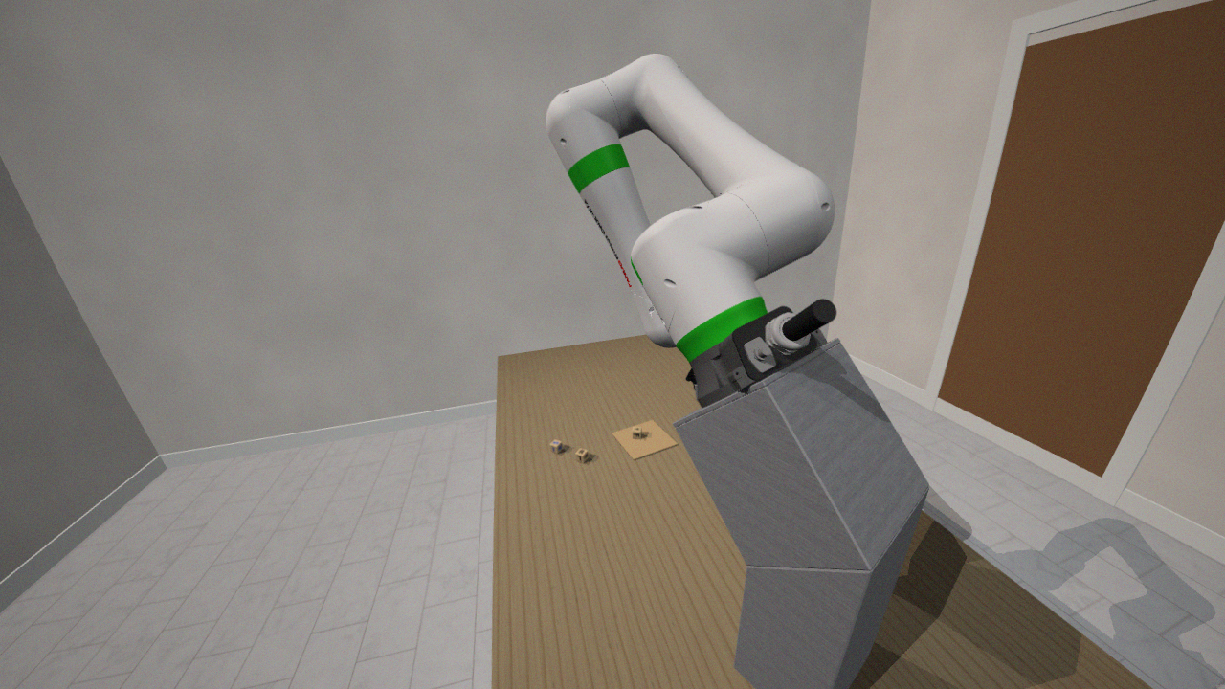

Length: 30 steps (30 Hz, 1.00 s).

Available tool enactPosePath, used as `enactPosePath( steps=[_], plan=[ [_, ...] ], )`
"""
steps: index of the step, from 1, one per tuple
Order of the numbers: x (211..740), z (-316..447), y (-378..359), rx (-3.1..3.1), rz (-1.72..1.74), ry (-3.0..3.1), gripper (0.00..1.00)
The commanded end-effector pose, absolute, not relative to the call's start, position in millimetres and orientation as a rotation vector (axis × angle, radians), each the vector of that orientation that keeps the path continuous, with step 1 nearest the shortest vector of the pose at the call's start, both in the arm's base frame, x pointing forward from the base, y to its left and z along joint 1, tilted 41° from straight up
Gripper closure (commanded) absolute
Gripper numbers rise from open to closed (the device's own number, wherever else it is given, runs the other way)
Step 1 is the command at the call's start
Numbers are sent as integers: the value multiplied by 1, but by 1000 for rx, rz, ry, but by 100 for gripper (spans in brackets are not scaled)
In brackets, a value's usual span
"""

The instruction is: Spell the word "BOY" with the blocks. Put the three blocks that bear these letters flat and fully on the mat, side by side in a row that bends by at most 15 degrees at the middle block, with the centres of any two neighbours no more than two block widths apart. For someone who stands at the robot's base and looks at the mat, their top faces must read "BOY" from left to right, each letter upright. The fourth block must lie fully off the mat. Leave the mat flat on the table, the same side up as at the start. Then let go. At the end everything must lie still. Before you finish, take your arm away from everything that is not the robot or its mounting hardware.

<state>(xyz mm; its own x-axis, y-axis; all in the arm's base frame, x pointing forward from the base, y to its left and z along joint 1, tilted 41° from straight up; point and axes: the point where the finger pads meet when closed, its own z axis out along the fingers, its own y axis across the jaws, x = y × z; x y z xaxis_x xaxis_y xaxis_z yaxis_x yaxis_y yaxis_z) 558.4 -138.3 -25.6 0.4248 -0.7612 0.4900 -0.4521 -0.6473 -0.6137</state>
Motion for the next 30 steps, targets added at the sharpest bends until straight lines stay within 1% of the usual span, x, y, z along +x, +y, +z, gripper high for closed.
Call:
enactPosePath(
  steps=[1, 22, 30],
  plan=[
    [558, -25, -139, -2294, -1087, 1034, 0],
    [558, -26, -139, -2295, -1086, 1034, 0],
    [566, -25, -138, -2337, -1073, 1019, 0]
  ],
)
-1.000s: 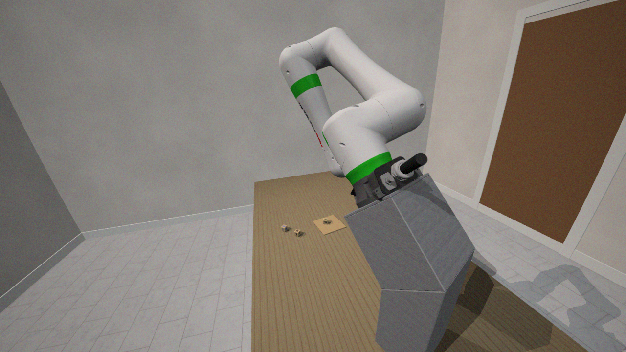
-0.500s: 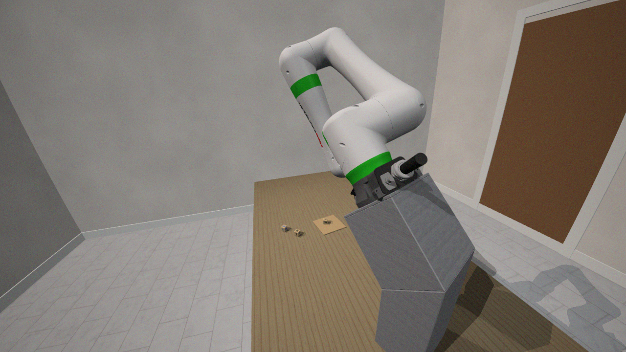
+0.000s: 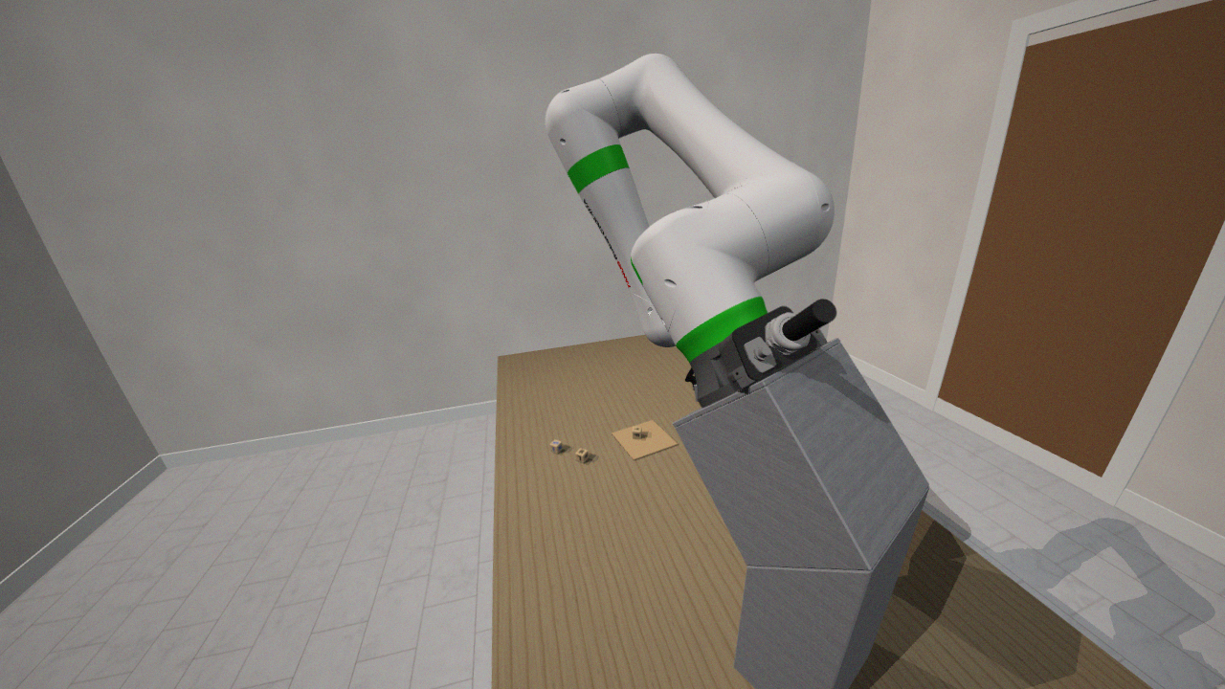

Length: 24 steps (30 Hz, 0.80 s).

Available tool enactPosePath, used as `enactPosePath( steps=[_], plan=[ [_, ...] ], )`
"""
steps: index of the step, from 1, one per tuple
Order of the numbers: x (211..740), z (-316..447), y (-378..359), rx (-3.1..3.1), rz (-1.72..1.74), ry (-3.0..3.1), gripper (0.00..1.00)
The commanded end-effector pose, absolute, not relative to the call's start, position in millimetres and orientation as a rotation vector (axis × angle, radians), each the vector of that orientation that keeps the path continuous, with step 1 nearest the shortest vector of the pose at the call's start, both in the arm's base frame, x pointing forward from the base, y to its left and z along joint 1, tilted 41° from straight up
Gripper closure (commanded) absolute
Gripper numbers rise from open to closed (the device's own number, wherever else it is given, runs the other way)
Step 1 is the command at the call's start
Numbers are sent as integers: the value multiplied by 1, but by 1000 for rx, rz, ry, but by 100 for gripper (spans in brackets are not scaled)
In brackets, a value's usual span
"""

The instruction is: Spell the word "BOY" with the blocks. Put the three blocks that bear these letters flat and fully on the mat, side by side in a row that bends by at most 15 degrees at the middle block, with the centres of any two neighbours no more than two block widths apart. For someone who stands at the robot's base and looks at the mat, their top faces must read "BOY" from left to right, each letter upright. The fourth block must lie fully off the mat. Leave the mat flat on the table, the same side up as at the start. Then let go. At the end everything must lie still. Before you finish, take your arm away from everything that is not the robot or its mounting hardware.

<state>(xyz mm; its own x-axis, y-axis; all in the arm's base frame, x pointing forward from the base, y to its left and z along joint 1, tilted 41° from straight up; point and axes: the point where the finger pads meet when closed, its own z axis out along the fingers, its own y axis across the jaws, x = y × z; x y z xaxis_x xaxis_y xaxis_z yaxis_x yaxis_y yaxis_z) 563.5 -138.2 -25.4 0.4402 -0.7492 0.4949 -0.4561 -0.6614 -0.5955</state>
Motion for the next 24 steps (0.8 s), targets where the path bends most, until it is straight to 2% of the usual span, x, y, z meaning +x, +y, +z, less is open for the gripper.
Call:
enactPosePath(
  steps=[1, 13, 24],
  plan=[
    [569, -25, -138, -2354, -1067, 1013, 0],
    [609, -3, -127, -2635, -927, 886, 0],
    [613, 3, -123, -2677, -897, 861, 0]
  ],
)
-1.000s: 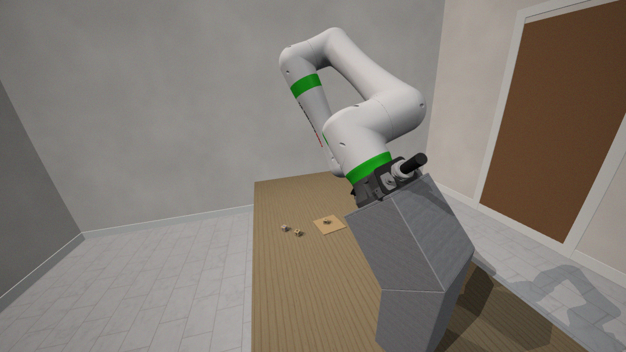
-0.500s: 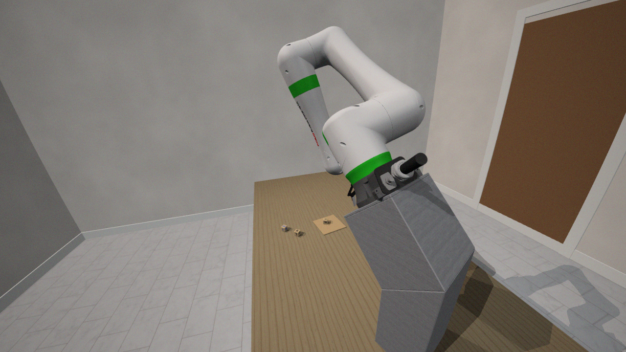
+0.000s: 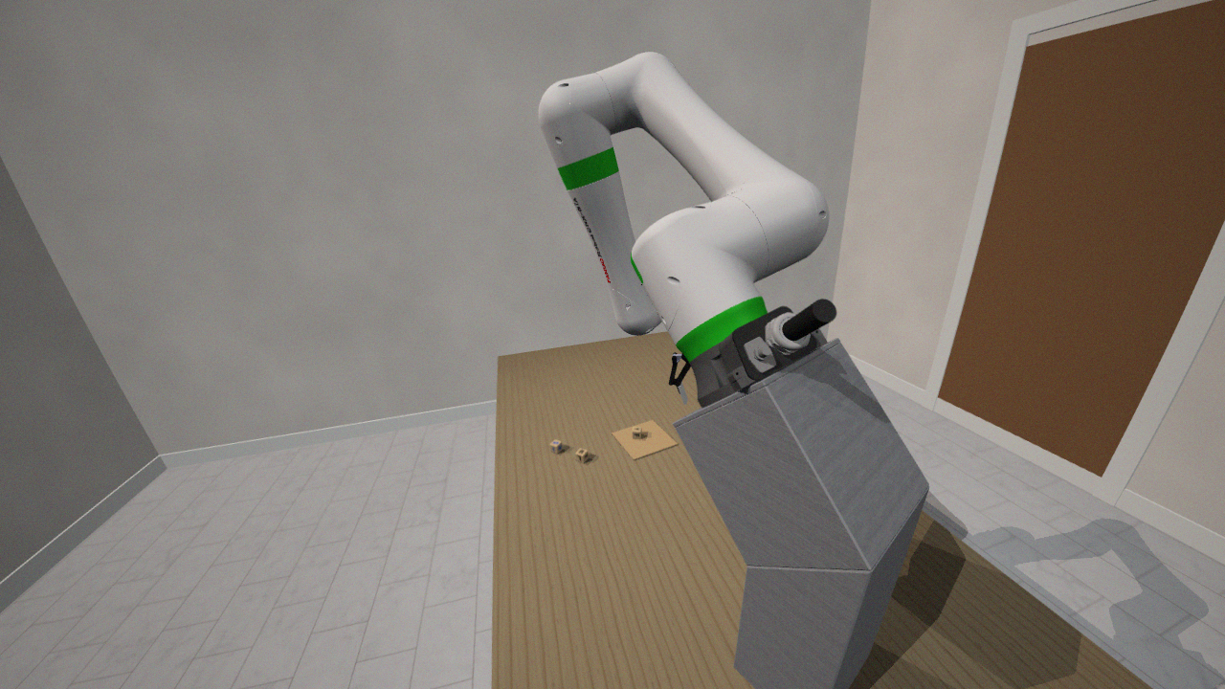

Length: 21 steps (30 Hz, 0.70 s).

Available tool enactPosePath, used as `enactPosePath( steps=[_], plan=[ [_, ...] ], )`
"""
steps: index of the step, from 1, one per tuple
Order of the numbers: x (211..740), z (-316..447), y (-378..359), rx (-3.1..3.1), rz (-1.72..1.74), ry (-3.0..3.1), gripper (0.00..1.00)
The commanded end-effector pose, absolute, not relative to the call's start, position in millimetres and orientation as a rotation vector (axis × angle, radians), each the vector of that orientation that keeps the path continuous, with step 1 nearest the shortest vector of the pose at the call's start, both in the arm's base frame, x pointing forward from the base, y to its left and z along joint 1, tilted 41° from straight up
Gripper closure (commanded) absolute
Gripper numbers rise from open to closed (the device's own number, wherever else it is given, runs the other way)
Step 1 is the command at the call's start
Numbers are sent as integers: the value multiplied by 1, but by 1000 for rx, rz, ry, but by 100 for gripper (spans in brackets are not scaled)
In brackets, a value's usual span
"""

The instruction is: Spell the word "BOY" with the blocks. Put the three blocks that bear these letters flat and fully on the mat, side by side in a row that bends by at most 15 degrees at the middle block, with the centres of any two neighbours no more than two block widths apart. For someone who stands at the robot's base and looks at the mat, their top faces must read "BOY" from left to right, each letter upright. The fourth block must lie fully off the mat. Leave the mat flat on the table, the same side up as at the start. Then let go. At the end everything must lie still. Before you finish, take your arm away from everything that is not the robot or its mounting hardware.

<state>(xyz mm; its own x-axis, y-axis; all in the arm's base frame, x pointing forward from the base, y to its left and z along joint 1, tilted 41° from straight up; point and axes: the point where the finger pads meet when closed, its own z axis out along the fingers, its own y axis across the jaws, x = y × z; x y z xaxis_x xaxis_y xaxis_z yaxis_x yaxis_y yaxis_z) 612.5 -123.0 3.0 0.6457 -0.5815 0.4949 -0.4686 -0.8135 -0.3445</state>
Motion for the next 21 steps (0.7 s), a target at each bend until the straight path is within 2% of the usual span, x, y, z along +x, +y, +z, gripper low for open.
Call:
enactPosePath(
  steps=[1, 21],
  plan=[
    [613, 3, -123, -2677, -897, 861, 0],
    [619, 31, -108, -2808, -782, 766, 0]
  ],
)
